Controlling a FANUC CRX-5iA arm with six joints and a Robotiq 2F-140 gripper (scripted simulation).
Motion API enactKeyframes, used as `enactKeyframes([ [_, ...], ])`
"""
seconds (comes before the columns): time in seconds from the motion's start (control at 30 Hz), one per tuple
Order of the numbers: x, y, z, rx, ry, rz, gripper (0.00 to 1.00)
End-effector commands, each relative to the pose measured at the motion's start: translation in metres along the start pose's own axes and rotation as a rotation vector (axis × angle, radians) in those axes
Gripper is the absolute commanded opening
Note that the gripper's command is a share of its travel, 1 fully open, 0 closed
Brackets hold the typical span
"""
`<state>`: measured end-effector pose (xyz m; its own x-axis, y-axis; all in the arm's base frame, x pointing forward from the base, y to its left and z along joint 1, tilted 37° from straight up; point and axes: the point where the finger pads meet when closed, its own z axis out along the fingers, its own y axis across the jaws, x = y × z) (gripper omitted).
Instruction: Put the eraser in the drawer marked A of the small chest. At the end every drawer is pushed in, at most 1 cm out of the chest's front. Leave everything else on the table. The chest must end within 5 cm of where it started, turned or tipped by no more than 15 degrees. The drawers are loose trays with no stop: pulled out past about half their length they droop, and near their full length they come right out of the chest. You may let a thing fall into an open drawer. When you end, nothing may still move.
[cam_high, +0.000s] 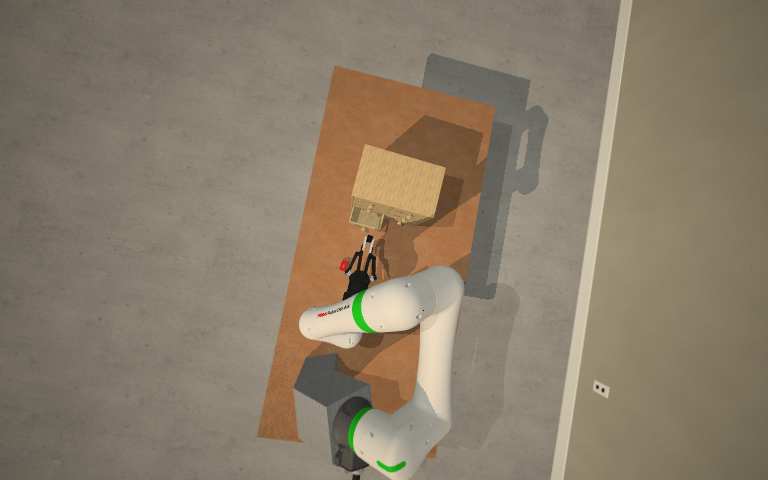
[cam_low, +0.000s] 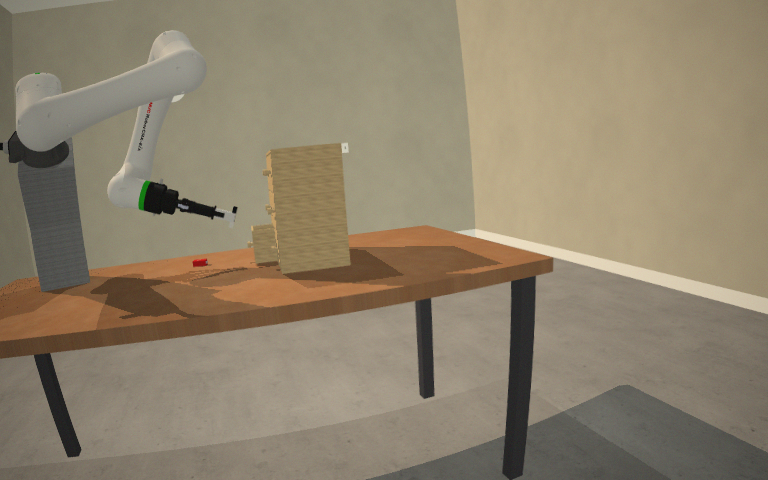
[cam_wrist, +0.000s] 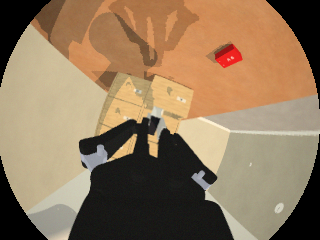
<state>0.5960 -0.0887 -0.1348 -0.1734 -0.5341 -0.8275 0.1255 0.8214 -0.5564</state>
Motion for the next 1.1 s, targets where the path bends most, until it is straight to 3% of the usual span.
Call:
enactKeyframes([
  [0.0, -0.003, 0.0, 0.009, 0.0, 0.001, 0.0, 0.11],
  [0.43, -0.021, 0.0, 0.06, 0.0, 0.001, 0.0, 0.11],
  [1.07, -0.03, 0.0, 0.085, 0.0, 0.001, 0.0, 0.11],
])
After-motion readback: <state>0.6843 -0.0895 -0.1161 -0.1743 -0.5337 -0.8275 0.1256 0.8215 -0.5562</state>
